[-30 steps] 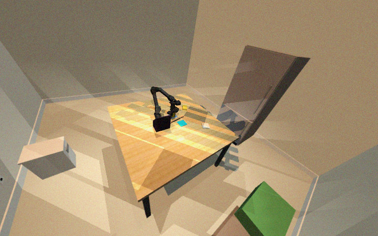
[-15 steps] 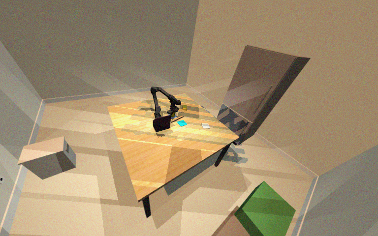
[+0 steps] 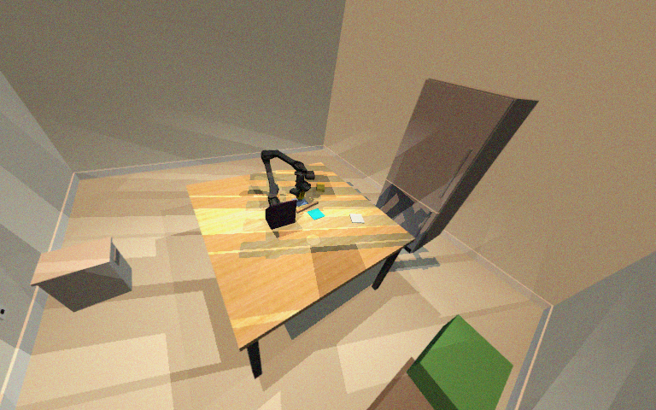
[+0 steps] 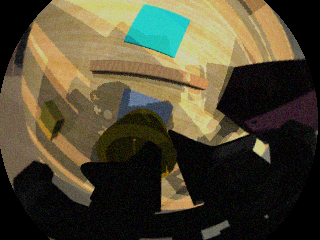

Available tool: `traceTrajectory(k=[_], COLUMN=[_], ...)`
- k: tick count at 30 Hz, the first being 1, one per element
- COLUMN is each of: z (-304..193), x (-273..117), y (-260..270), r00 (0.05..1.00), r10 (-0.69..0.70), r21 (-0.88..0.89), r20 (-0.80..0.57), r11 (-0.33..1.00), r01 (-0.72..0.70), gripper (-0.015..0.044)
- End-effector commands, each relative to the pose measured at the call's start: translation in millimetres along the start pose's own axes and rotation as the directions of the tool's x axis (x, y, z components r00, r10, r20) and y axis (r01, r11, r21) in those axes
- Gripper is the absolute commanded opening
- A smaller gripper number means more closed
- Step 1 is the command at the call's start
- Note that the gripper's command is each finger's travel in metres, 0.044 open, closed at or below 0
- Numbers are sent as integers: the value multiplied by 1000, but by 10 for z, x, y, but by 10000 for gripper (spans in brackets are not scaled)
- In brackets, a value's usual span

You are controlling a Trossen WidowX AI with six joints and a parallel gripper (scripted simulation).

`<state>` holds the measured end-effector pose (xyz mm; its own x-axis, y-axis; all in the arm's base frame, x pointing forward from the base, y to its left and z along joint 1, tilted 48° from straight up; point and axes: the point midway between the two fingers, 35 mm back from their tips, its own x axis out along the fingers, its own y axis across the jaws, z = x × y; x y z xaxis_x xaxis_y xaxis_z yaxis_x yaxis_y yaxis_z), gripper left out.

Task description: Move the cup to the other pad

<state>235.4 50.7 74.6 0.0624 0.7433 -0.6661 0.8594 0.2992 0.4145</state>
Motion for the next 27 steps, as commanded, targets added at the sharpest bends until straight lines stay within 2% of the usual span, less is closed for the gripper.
traceTrajectory(k=[1, 15, 27], z=[-1, 8, 212], x=[5, 5, -2], y=[1, -1, -60], r00=[1000, 1000, 1000], r10=[-1, -1, -2], r21=[2, 1, -5], r20=[0, 0, 3], r11=[1000, 1000, 1000], r01=[1, 1, 2], gripper=[0, 0, 0])
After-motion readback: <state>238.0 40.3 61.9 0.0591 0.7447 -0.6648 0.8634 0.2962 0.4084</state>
